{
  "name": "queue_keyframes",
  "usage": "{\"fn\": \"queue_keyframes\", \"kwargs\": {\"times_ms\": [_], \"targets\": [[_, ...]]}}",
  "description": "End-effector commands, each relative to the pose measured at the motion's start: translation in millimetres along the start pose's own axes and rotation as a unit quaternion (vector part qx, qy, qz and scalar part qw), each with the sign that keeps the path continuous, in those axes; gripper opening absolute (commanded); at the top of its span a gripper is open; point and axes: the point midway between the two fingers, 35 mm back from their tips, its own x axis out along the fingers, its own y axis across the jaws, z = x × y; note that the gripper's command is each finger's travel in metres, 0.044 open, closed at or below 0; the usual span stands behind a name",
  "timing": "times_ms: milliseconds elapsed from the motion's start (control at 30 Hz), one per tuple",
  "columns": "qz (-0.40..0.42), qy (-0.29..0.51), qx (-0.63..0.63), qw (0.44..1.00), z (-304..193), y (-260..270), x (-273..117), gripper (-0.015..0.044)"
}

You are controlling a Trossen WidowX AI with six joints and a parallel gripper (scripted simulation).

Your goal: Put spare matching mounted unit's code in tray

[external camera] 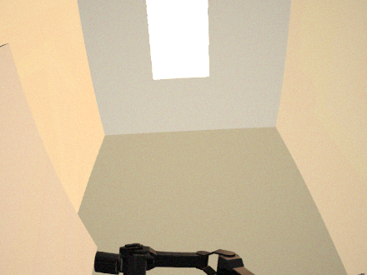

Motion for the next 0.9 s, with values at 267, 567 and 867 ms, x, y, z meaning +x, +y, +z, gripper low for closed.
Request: {"fn": "queue_keyframes", "kwargs": {"times_ms": [267,567,867], "targets": [[0.001,-0.002,-0.003,1.000,0,2,9,0.0000],[0.001,-0.001,-0.003,1.000,-1,3,15,0.0000],[0.001,-0.001,-0.003,1.000,-1,3,22,0.0000]]}}
